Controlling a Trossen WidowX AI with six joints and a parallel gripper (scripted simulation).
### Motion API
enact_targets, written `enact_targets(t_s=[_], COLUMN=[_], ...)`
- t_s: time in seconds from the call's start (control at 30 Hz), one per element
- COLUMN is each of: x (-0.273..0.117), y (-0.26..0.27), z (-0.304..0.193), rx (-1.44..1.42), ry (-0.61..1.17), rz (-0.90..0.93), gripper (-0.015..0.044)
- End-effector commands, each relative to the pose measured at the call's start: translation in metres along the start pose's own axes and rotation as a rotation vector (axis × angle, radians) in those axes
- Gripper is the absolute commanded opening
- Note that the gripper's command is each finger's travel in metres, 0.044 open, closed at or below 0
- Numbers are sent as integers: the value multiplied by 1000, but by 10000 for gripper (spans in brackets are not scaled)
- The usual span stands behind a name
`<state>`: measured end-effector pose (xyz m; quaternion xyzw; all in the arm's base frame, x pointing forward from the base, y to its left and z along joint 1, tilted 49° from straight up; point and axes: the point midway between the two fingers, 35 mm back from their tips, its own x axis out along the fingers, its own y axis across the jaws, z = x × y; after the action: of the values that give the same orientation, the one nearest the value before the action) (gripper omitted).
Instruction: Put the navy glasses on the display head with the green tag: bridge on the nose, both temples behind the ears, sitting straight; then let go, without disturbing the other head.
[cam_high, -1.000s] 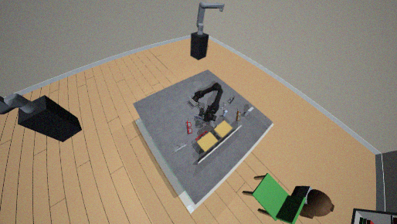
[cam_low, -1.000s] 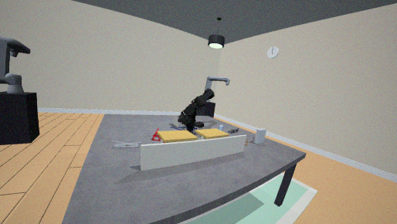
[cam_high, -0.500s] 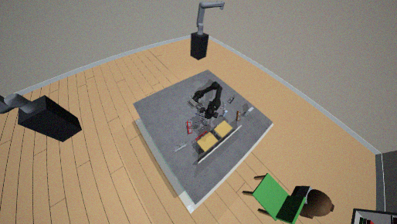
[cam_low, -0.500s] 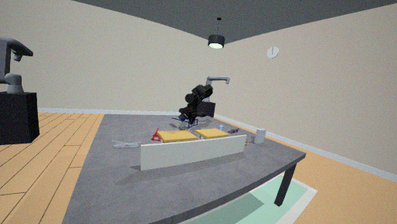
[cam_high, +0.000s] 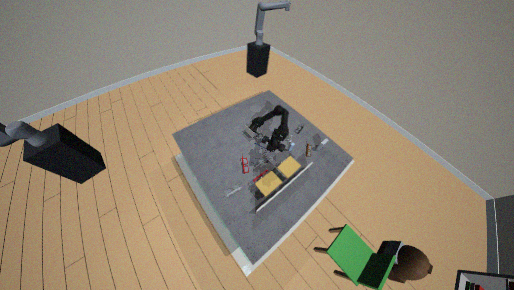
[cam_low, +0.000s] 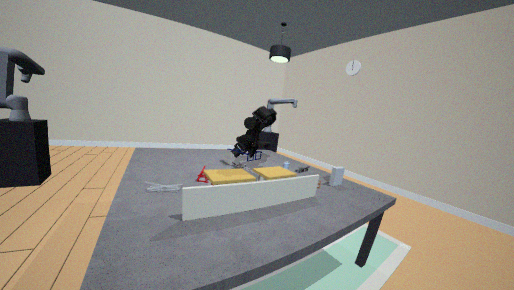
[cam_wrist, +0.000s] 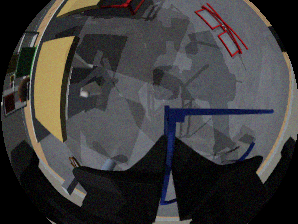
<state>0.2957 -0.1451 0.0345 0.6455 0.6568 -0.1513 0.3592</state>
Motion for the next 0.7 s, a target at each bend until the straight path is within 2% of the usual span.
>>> enact_targets(t_s=[0.0,0.67], x=[-3,-5], y=[16,66], z=[-19,-113], rx=[86,556], ry=[-9,-5], rz=[6,29], gripper=[0,0])
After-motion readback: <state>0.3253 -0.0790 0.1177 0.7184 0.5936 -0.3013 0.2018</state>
